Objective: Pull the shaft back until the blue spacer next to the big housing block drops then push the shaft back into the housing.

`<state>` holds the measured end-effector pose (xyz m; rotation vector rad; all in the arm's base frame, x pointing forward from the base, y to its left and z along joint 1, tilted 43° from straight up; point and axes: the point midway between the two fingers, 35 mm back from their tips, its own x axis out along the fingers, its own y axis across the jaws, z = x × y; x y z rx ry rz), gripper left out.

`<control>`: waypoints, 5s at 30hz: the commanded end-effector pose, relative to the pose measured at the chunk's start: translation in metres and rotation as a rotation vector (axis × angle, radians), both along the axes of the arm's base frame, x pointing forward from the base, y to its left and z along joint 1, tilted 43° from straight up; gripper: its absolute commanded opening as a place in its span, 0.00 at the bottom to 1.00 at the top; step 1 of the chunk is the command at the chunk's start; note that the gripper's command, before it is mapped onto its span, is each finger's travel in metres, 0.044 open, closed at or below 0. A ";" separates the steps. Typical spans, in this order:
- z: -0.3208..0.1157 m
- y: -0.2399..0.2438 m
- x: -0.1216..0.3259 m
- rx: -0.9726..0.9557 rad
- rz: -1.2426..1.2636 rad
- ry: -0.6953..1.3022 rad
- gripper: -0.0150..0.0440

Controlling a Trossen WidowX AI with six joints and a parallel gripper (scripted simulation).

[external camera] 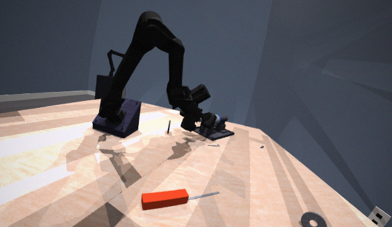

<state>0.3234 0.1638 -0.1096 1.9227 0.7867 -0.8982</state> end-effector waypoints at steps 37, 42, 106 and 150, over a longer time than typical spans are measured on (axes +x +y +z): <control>0.007 -0.009 -0.009 -0.001 0.003 0.004 0.25; 0.008 -0.010 -0.011 -0.001 0.003 0.004 0.25; 0.011 -0.013 -0.014 -0.002 0.003 0.004 0.25; 0.013 -0.016 -0.017 -0.002 0.003 0.004 0.25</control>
